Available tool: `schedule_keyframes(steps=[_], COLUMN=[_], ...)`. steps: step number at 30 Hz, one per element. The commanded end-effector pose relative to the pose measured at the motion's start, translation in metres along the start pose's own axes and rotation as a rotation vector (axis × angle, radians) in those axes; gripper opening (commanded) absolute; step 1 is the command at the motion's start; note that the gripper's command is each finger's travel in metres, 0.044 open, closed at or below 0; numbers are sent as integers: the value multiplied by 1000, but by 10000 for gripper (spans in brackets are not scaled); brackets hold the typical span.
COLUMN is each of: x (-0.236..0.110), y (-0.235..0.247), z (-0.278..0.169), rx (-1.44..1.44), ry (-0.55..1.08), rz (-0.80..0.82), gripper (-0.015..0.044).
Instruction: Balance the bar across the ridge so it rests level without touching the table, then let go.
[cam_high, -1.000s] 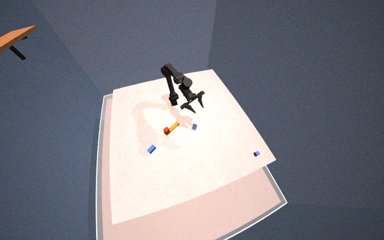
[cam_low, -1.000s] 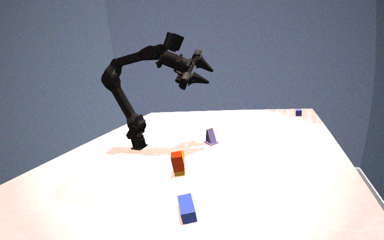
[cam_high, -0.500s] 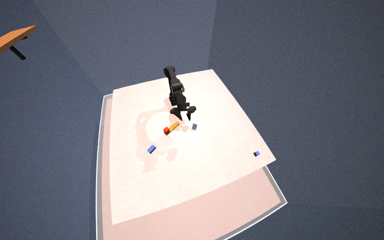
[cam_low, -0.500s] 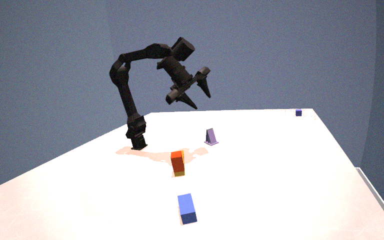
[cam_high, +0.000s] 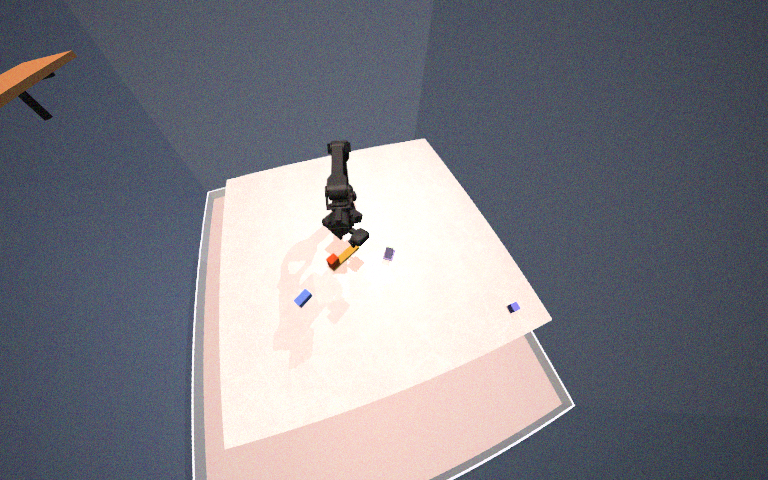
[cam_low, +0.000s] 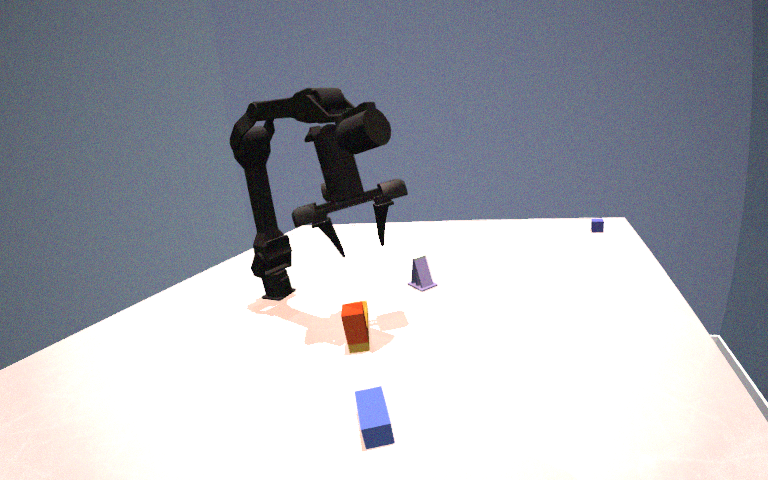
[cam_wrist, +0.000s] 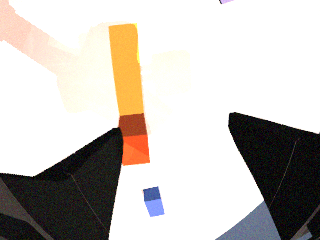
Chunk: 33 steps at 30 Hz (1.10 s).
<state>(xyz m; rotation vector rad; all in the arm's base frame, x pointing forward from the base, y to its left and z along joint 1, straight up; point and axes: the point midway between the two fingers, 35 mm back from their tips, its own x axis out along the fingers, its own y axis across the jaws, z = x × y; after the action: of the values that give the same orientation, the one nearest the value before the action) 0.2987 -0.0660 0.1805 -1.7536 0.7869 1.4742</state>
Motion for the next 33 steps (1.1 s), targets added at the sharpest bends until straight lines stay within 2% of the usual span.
schedule_keyframes(steps=[1,9,21,33], x=[4,17,98,111], y=[19,28,38,40], z=[-6,-8,-1,1], rx=[59,83,83,83], ry=[-49,-76,-76,-76], rz=[81,116,116,116], gripper=[315,315,315,315])
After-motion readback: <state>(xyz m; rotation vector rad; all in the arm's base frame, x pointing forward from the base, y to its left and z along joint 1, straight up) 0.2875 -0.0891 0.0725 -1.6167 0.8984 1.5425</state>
